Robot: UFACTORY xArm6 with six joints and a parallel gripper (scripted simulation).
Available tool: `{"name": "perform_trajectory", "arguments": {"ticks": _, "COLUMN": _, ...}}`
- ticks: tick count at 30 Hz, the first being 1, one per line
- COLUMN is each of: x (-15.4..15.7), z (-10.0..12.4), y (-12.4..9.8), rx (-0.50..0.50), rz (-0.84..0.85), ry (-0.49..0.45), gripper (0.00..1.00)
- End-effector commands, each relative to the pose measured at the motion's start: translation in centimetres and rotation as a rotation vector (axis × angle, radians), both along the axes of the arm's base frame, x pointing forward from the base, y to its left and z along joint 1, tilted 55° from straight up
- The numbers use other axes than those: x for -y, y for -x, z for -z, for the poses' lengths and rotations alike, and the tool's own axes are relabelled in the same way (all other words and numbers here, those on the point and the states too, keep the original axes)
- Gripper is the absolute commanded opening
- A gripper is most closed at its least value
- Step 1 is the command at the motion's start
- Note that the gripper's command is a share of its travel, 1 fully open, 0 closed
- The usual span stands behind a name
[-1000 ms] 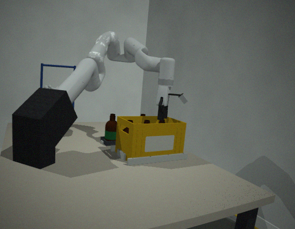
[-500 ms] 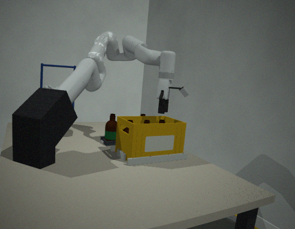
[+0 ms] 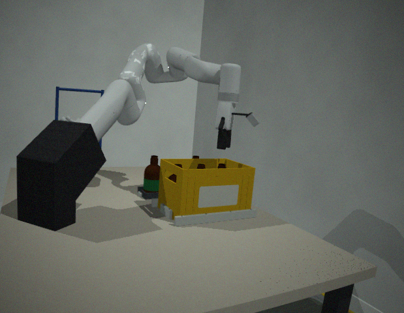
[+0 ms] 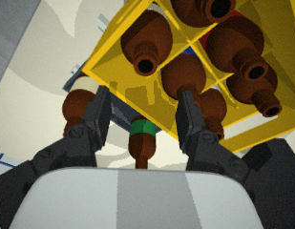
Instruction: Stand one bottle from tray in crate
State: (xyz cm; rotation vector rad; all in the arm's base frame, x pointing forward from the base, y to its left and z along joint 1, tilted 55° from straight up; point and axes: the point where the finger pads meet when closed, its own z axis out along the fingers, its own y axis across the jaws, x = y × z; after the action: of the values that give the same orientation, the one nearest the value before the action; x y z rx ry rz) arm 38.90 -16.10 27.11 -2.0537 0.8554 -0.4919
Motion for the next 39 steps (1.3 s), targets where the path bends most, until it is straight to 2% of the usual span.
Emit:
{"name": "perform_trajectory", "arguments": {"ticks": 1, "x": 0.25, "z": -0.26, "y": 0.18, "rx": 0.001, "rz": 0.001, "ry": 0.002, "gripper": 0.65}}
{"name": "perform_trajectory", "arguments": {"ticks": 9, "x": 0.29, "z": -0.3, "y": 0.23, "rx": 0.001, "rz": 0.001, "ry": 0.002, "gripper": 0.65}}
{"name": "perform_trajectory", "arguments": {"ticks": 10, "x": 0.29, "z": -0.3, "y": 0.23, "rx": 0.001, "rz": 0.001, "ry": 0.002, "gripper": 0.0}}
{"name": "perform_trajectory", "arguments": {"ticks": 39, "x": 0.29, "z": -0.3, "y": 0.23, "rx": 0.001, "rz": 0.001, "ry": 0.002, "gripper": 0.0}}
